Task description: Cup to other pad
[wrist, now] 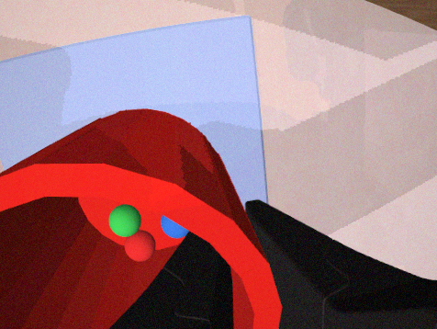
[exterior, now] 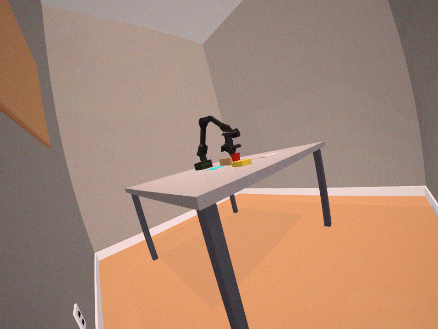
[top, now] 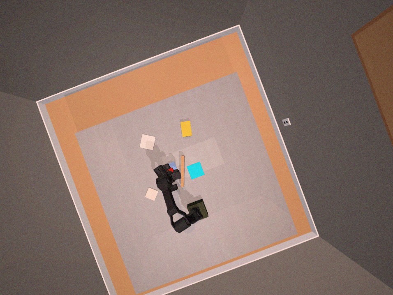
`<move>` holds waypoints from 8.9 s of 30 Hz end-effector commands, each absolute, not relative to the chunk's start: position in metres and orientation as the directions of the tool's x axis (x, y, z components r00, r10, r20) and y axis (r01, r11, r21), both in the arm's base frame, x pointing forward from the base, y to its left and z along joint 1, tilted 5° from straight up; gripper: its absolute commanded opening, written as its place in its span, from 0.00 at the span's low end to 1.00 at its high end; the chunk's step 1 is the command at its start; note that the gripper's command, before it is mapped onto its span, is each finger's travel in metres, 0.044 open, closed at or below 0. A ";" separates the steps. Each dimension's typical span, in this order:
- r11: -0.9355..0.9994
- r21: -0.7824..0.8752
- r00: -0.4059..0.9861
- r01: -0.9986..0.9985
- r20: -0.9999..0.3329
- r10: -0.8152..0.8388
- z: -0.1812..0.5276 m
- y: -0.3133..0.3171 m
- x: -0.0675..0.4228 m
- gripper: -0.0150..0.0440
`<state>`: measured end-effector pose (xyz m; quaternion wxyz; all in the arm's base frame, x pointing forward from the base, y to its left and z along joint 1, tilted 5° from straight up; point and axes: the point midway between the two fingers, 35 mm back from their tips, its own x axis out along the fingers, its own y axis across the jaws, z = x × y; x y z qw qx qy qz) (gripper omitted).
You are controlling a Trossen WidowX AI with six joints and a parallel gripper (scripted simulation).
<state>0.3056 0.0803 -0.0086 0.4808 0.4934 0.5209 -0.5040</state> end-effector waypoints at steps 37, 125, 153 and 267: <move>-0.001 -0.056 -0.056 0.998 -0.998 0.029 0.072 0.076 0.306 0.25; 0.001 -0.057 -0.057 0.998 -0.998 0.017 0.075 -0.082 0.254 0.25; 0.001 -0.058 -0.058 0.998 -0.998 0.015 0.056 -0.103 0.245 0.25; 0.002 -0.063 -0.063 0.998 -0.998 0.019 0.051 -0.101 0.240 1.00</move>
